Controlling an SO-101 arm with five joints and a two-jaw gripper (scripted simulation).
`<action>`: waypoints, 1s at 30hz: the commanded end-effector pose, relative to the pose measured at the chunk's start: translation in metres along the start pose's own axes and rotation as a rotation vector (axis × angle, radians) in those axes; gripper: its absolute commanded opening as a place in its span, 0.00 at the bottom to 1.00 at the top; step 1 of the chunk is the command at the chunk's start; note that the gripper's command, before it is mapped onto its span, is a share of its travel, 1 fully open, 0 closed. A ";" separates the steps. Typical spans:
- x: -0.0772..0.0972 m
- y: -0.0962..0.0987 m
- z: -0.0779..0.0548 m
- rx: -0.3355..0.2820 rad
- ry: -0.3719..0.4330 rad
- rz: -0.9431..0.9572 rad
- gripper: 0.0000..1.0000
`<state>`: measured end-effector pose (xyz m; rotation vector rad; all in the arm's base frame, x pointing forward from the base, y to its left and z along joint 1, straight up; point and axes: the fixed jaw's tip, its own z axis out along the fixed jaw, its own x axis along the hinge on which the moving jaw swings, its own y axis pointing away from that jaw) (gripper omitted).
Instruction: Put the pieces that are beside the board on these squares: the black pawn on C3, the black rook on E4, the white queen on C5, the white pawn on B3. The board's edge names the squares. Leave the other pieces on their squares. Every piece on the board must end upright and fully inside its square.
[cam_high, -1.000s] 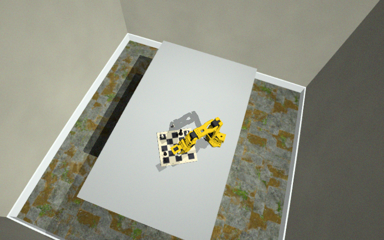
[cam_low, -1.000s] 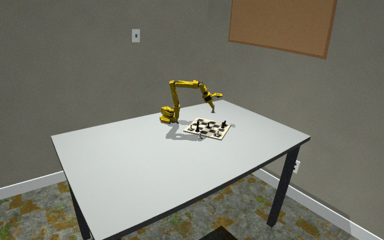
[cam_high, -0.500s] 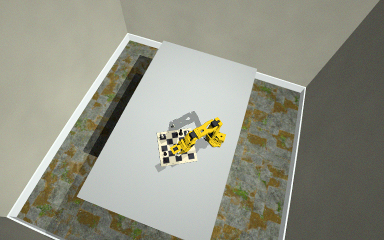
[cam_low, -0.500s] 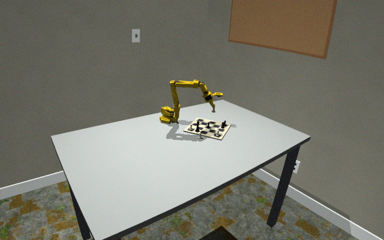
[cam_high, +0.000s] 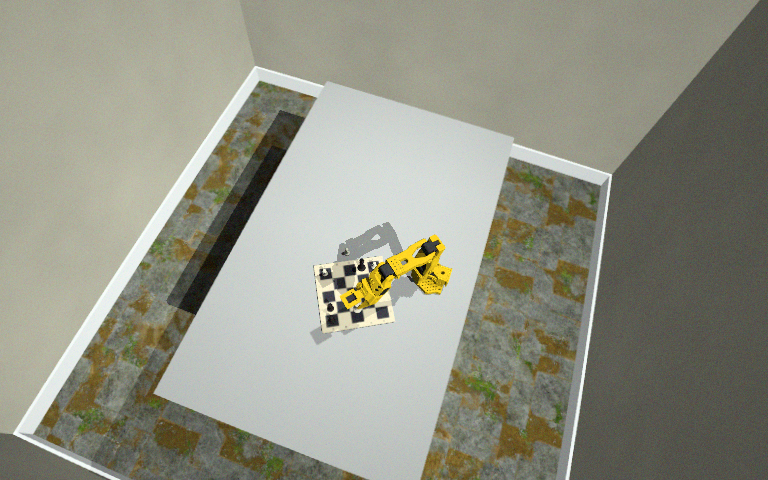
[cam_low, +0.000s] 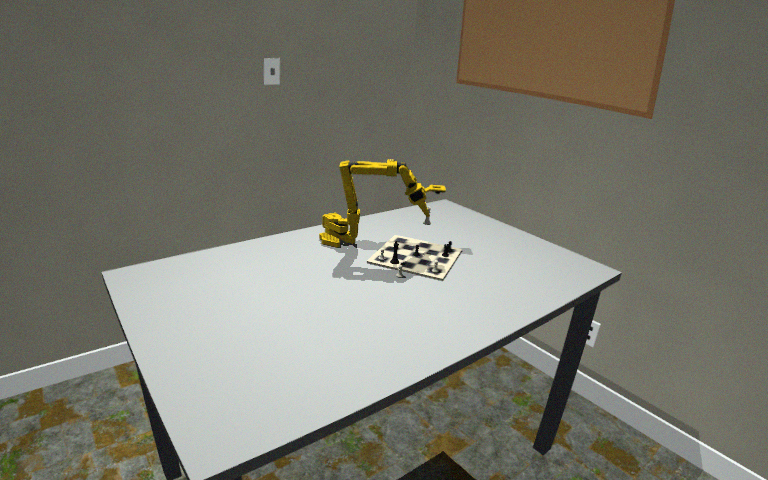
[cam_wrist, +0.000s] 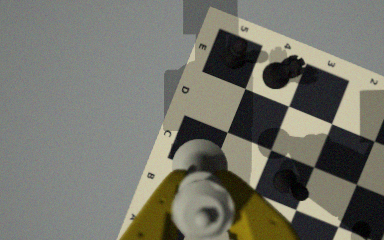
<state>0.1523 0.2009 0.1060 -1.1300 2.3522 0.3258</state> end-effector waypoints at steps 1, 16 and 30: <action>0.003 0.002 0.003 -0.005 0.017 -0.013 0.00; 0.010 0.002 0.016 -0.005 0.017 -0.013 0.00; 0.023 0.002 0.037 -0.005 0.017 -0.013 0.00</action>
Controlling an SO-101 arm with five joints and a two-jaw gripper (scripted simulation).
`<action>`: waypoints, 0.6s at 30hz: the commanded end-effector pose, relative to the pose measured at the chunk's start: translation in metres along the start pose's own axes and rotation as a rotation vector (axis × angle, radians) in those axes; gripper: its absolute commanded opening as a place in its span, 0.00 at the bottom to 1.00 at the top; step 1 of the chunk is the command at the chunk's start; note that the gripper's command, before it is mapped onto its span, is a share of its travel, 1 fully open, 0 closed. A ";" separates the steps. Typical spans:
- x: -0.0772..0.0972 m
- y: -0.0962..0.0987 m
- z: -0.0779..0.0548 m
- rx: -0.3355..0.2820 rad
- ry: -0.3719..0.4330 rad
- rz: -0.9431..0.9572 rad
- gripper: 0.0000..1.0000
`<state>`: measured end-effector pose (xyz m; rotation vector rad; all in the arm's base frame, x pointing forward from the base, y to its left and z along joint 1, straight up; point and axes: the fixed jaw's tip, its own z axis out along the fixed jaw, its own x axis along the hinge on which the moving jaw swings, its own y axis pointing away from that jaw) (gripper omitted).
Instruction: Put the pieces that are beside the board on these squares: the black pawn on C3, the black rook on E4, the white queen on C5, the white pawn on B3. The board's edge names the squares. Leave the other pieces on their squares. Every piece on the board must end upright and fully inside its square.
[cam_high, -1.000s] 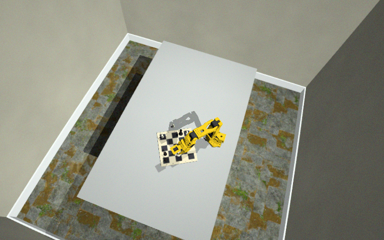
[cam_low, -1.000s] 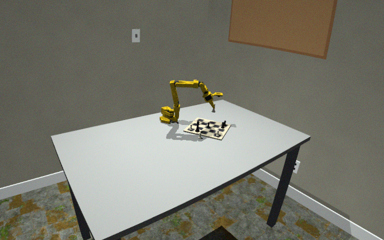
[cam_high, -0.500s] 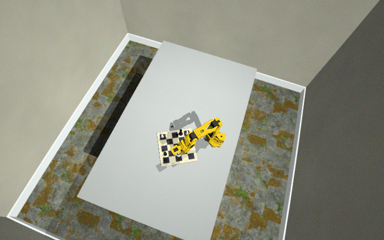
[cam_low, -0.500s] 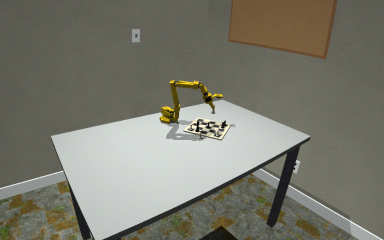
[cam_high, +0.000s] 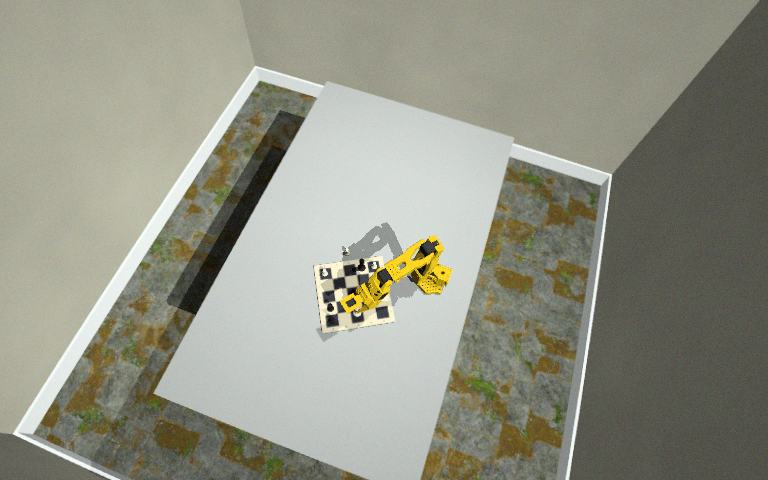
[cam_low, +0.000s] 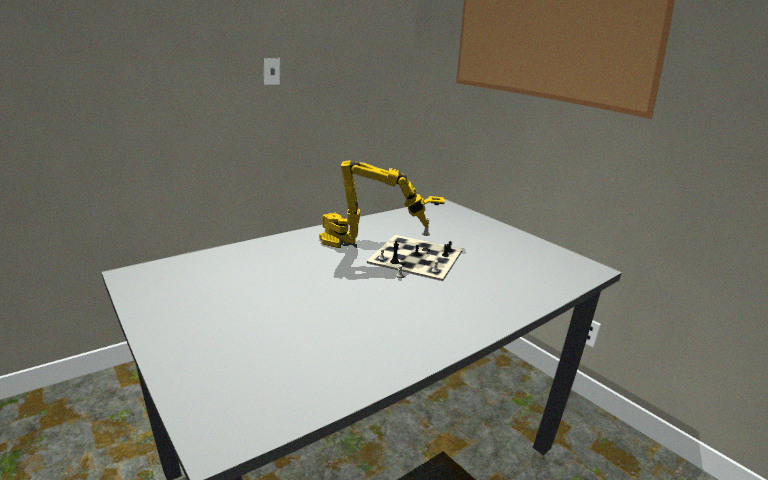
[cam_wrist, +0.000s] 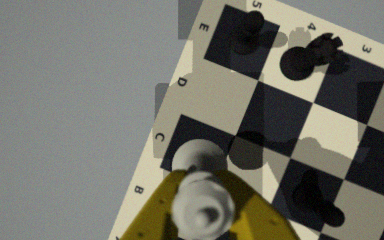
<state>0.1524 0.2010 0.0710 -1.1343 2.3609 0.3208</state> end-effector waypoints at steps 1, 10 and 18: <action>0.006 0.002 0.009 -0.004 0.007 -0.013 0.00; 0.013 0.002 0.021 -0.004 0.007 -0.013 0.00; 0.015 0.002 0.024 -0.004 0.007 -0.013 0.00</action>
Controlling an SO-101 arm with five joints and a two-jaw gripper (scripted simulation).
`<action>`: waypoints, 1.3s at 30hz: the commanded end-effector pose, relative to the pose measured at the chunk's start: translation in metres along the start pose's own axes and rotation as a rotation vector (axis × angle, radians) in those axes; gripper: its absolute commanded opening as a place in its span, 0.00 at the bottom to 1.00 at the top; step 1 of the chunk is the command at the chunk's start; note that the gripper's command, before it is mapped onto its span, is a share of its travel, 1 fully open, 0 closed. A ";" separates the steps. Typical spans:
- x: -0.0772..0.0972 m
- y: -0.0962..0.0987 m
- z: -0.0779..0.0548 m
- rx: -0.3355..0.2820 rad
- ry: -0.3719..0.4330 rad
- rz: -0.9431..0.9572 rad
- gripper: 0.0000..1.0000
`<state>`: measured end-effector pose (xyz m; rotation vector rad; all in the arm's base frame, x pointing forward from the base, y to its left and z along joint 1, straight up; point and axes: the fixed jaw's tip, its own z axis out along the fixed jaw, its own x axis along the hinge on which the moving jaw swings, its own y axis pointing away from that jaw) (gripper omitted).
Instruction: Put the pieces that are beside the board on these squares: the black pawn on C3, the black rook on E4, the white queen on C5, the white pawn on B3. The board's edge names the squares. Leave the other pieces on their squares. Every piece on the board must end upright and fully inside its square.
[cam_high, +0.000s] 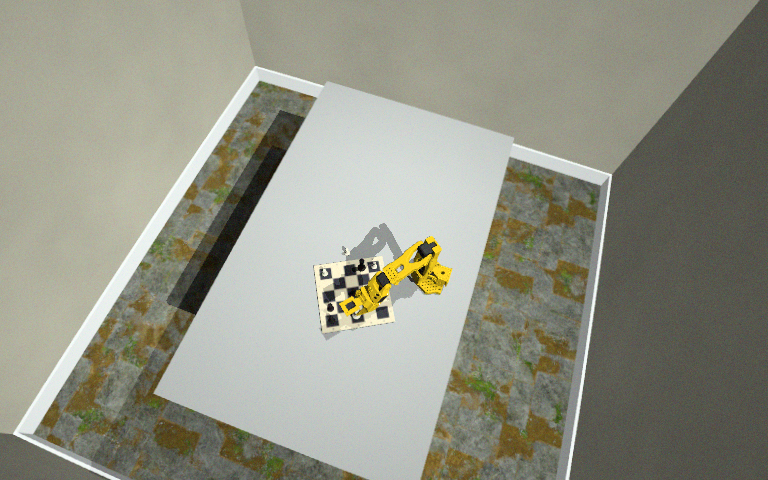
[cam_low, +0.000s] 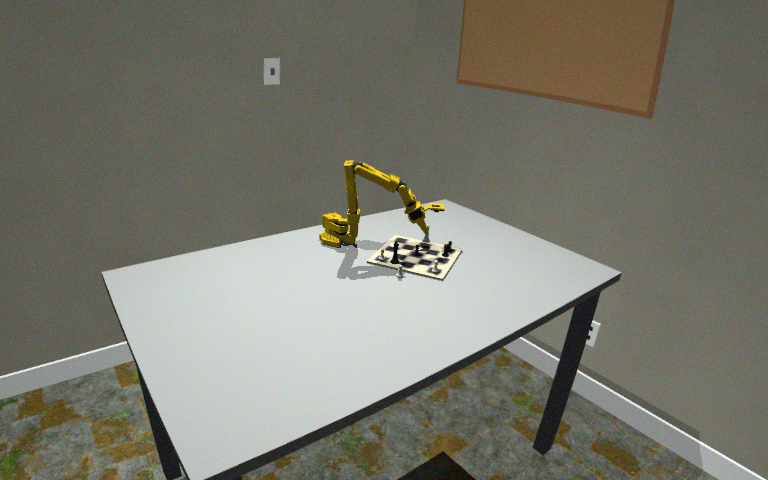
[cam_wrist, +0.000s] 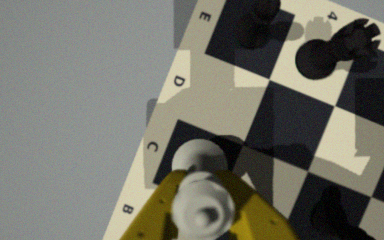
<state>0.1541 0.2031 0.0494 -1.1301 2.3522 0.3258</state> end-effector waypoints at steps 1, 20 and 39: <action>0.006 0.002 0.005 -0.005 0.017 -0.013 0.00; 0.011 0.003 0.007 -0.007 0.018 -0.017 0.00; 0.009 0.003 0.005 -0.007 0.018 -0.017 0.00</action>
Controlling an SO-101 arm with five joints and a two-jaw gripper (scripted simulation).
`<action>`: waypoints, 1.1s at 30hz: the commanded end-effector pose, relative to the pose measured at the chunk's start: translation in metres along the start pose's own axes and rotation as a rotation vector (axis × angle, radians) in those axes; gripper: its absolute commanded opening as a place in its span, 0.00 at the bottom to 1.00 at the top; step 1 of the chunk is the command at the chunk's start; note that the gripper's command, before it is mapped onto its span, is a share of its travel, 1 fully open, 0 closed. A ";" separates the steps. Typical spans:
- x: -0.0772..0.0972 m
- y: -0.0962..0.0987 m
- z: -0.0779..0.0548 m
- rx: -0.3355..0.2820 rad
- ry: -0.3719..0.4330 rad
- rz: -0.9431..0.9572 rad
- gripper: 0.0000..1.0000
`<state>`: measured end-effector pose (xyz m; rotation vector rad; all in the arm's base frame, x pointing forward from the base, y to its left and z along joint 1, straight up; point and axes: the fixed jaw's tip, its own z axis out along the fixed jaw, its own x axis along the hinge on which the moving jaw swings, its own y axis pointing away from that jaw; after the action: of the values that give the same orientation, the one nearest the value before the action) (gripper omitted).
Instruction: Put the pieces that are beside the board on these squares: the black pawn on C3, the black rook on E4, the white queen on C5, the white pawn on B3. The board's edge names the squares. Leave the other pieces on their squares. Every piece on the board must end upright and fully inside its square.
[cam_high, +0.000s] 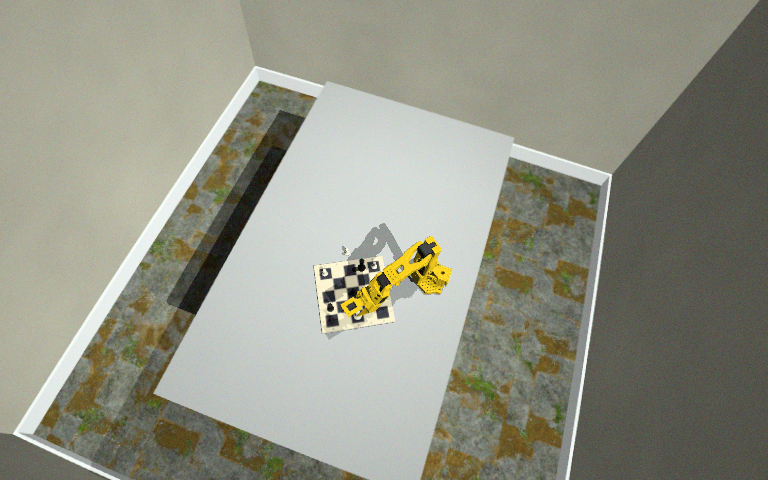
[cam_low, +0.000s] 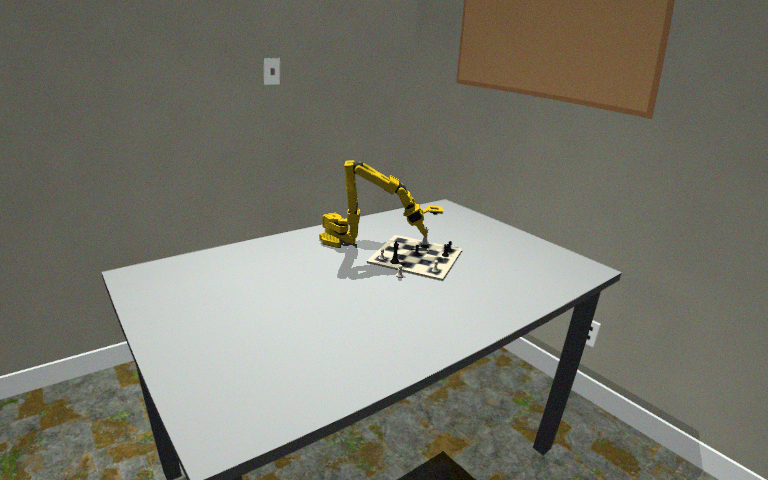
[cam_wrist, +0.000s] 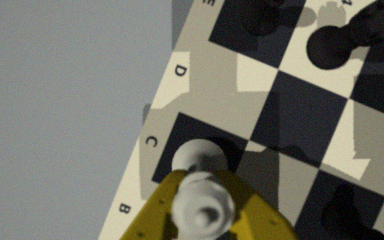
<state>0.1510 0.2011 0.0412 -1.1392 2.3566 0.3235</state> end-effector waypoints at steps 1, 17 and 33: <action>0.001 0.002 0.000 -0.005 0.010 -0.013 0.00; 0.000 0.002 -0.001 -0.004 0.010 -0.013 0.00; 0.004 0.002 0.005 -0.004 0.010 -0.013 0.00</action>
<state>0.1519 0.2022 0.0405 -1.1370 2.3519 0.3262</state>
